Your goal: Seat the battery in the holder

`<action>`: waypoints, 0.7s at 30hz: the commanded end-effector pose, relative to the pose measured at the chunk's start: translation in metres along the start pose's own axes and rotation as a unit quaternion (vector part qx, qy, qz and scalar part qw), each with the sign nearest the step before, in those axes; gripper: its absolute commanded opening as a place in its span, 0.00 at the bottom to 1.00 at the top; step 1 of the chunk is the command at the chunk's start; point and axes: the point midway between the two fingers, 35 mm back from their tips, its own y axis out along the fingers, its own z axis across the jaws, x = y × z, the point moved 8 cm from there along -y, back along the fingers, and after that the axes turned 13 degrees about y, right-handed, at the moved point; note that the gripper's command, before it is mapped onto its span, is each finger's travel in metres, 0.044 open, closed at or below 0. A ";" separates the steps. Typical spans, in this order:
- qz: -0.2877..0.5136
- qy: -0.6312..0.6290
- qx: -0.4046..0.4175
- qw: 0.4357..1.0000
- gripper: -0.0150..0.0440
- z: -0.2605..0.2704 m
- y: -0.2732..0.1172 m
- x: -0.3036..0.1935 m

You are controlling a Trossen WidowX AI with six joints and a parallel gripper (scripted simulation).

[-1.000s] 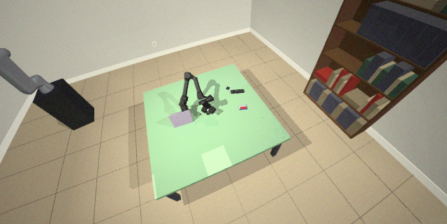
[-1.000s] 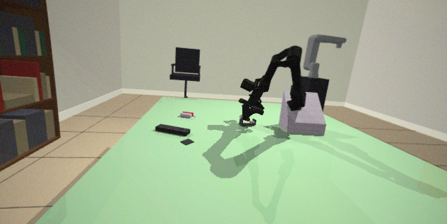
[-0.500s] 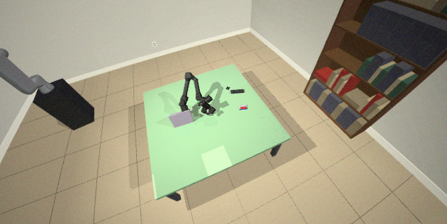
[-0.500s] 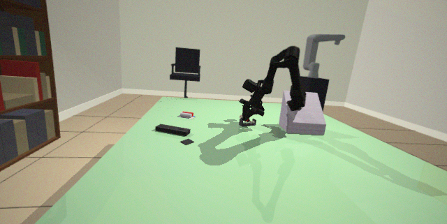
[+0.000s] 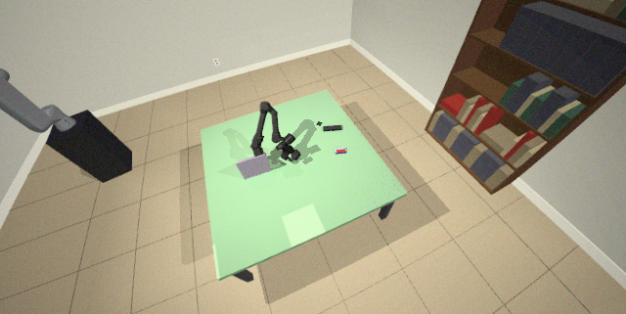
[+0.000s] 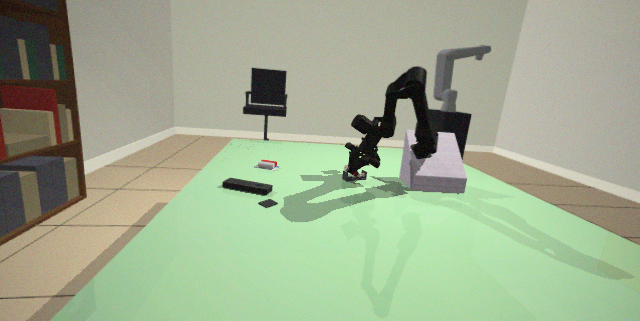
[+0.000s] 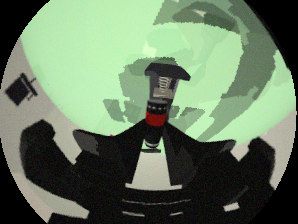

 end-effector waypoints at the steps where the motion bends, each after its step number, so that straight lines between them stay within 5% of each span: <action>1: 0.002 0.004 0.001 1.000 0.39 -0.004 0.000 0.006; 21: 0.002 0.005 0.005 1.000 0.39 -0.001 -0.005 0.020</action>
